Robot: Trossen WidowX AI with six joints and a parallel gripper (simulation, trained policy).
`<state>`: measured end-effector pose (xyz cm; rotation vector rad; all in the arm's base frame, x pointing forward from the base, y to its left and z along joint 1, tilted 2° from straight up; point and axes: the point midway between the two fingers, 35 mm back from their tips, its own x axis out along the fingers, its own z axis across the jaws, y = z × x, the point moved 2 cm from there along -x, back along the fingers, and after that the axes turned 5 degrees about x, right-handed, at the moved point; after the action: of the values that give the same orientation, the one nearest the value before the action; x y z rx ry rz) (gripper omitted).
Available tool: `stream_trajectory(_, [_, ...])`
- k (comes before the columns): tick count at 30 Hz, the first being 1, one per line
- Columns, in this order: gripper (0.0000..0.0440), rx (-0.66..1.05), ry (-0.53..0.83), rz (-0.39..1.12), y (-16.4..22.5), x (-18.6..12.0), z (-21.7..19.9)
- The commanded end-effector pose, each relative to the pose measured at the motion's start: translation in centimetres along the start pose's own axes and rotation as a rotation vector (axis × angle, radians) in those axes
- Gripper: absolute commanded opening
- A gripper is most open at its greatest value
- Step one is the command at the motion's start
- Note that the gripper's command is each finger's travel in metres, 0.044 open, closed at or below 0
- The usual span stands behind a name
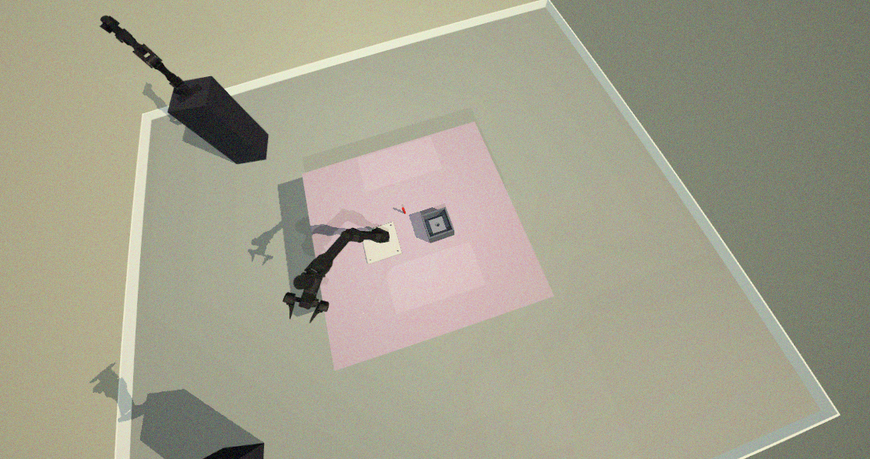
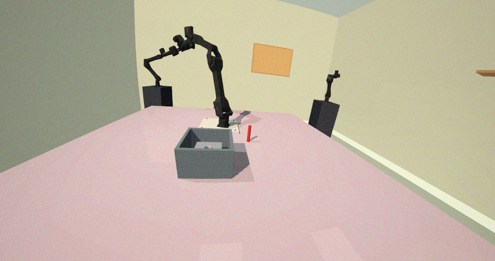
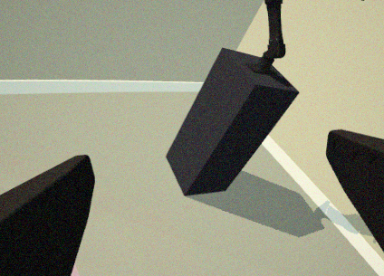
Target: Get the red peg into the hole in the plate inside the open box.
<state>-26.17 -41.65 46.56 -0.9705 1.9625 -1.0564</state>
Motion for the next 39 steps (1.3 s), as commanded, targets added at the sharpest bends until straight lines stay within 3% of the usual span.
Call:
stream_trajectory(1, [0.0426, -0.004, -0.01, -0.012, -0.4, -0.1, 0.4])
stream_trajectory(7, [0.044, -0.004, -0.13, -0.052, -2.7, -1.5, 6.0])
stream_trajectory(16, [0.044, 0.02, -0.369, -0.01, -4.2, -6.7, 16.3])
stream_trajectory(28, [0.044, 0.058, -0.675, 0.104, -3.2, -16.7, 27.1])
stream_trajectory(39, [0.044, 0.066, -0.915, 0.234, -0.4, -27.4, 32.9])
